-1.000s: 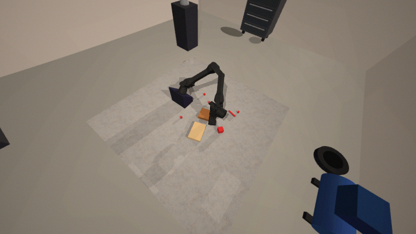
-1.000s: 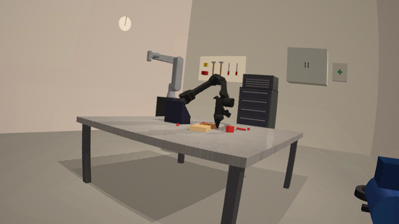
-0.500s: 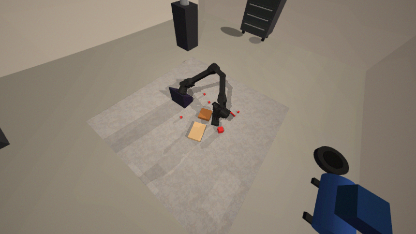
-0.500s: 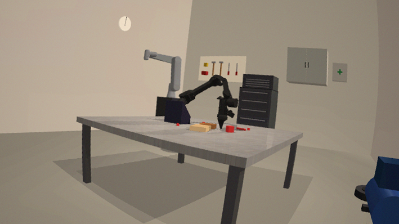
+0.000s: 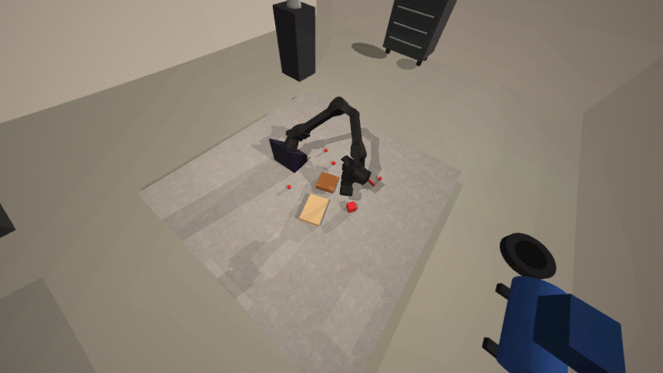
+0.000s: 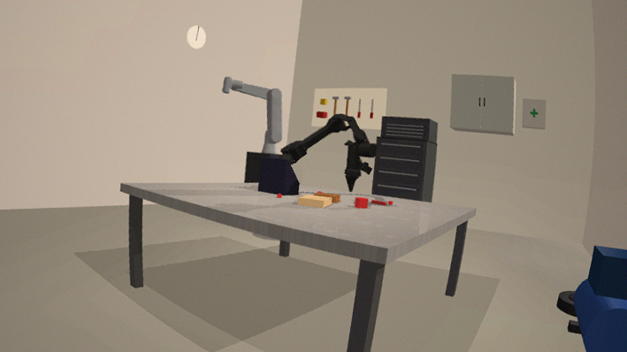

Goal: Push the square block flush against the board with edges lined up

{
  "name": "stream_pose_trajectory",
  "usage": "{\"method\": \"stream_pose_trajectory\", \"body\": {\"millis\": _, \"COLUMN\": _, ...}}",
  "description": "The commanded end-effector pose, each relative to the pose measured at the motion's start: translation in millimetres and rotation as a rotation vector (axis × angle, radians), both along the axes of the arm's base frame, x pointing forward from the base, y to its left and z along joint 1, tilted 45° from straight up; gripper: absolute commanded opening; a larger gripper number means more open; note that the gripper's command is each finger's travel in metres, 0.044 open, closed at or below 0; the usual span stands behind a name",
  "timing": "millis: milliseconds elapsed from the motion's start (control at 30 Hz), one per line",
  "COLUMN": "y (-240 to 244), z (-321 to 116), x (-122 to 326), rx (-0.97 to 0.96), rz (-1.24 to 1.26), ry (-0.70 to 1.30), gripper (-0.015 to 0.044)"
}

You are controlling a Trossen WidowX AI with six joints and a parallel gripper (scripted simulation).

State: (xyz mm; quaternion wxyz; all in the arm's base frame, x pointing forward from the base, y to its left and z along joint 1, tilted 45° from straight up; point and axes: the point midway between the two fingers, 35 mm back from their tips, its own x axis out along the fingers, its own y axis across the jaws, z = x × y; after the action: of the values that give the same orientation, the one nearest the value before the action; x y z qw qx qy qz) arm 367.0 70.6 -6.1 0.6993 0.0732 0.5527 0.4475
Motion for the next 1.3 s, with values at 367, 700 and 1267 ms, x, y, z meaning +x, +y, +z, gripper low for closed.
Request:
{"method": "stream_pose_trajectory", "body": {"millis": 367, "y": 5.4, "z": 14.8, "x": -37.0, "rx": -0.006, "rz": -0.141, "ry": 0.153, "gripper": 0.0}}
{"method": "stream_pose_trajectory", "body": {"millis": 700, "y": 44.6, "z": -23.8, "x": -38.7, "rx": -0.003, "rz": -0.141, "ry": 0.153, "gripper": 0.0}}
{"method": "stream_pose_trajectory", "body": {"millis": 1267, "y": 38.2, "z": -29.8, "x": -59.7, "rx": -0.004, "rz": -0.141, "ry": 0.154, "gripper": 0.0}}
